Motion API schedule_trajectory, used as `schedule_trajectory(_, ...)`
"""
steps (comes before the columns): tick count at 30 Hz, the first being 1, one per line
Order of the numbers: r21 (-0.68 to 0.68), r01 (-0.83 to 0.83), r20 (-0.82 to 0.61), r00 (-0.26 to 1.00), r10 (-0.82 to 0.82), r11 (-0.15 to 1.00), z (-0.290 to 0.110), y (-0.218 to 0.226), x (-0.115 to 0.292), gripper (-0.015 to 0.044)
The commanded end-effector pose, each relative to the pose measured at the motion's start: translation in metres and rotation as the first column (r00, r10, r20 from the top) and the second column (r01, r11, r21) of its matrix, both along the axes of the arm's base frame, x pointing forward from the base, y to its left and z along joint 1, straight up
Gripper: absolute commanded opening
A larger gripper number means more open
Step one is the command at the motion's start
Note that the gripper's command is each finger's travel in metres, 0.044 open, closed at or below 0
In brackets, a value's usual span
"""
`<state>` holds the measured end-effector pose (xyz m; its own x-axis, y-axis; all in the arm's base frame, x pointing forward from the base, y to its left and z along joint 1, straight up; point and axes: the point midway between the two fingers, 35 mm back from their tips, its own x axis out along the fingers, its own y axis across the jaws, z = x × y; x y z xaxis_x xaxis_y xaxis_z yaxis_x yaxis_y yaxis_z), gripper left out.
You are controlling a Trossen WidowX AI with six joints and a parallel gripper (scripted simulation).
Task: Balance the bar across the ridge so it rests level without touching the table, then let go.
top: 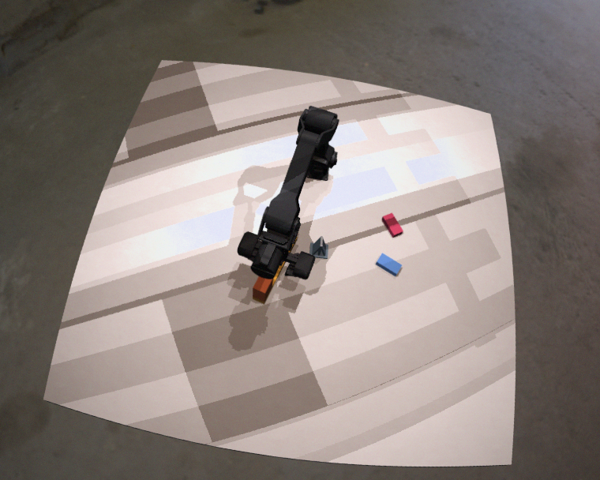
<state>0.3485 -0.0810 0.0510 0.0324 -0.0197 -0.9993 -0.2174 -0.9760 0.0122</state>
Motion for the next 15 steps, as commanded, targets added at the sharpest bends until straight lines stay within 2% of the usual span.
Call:
schedule_trajectory(1, 0.005, 0.004, 0.001, 1.0, -0.004, 1.0, -0.0009, 0.0009, -0.0001, 0.0315)
schedule_trajectory(8, 0.0, 0.0, 0.0, 1.0, 0.0, 1.0, -0.0001, 0.0, -0.0001, 0.0131)
schedule_trajectory(15, 0.0, 0.0, 0.0, 1.0, 0.0, 1.0, -0.0001, 0.0, -0.0001, 0.0085)
